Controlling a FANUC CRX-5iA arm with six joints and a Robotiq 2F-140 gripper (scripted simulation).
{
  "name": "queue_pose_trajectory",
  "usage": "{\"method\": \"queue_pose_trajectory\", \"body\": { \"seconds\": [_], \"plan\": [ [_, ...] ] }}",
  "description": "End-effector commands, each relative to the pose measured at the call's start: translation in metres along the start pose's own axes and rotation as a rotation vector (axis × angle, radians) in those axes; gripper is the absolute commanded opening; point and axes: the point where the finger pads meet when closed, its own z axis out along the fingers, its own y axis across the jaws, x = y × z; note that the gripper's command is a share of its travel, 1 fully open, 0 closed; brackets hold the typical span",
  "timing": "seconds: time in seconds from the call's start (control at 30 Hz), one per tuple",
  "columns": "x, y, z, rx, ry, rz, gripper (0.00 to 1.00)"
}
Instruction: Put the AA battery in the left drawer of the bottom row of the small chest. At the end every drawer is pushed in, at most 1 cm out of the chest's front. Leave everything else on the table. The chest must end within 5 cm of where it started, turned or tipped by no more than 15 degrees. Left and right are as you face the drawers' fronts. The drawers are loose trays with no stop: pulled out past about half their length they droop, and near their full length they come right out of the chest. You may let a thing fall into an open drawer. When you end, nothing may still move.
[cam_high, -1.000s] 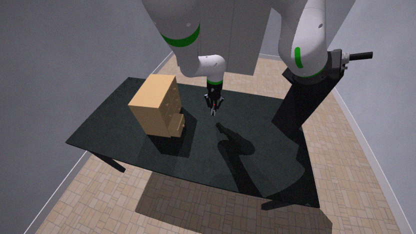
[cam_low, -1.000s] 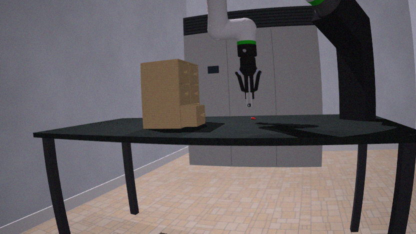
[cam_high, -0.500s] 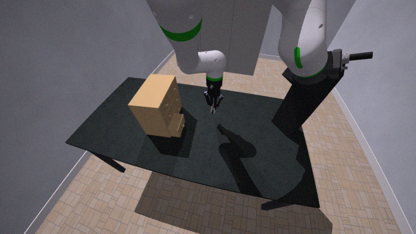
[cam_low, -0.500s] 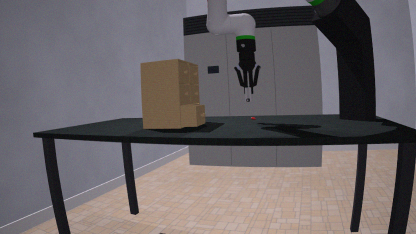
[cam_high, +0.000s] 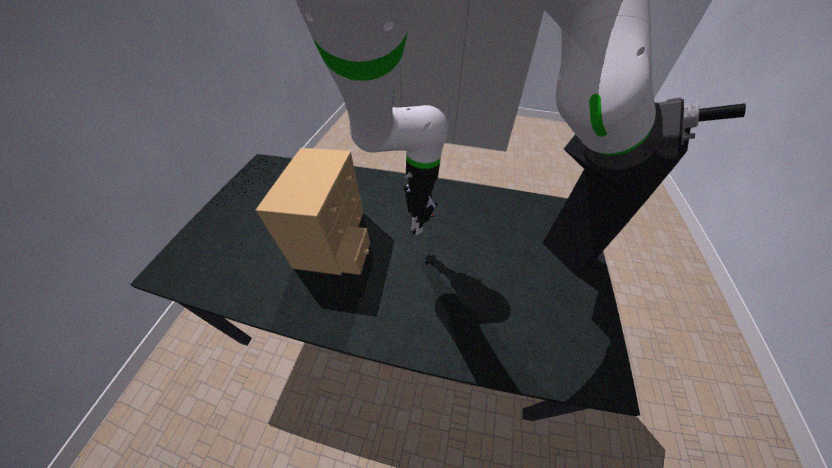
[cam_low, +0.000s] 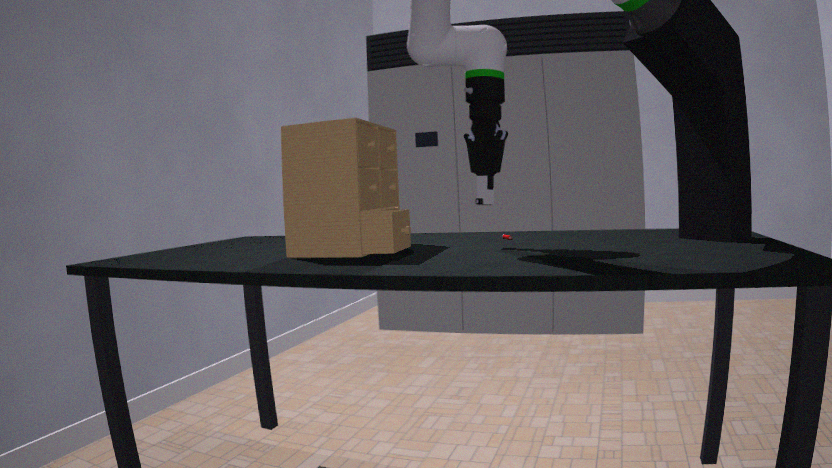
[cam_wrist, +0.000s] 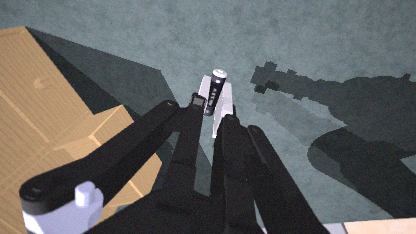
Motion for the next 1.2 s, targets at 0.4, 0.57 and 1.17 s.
{"method": "queue_pose_trajectory", "body": {
  "seconds": [0.4,0.57,1.17],
  "plan": [
    [-0.063,-0.001,0.002,0.005,0.032,0.740,0.06],
    [-0.066,-0.001,0.002,0.003,0.050,0.850,0.06],
    [-0.068,-0.001,-0.021,0.001,0.060,0.876,0.06]
  ]
}}
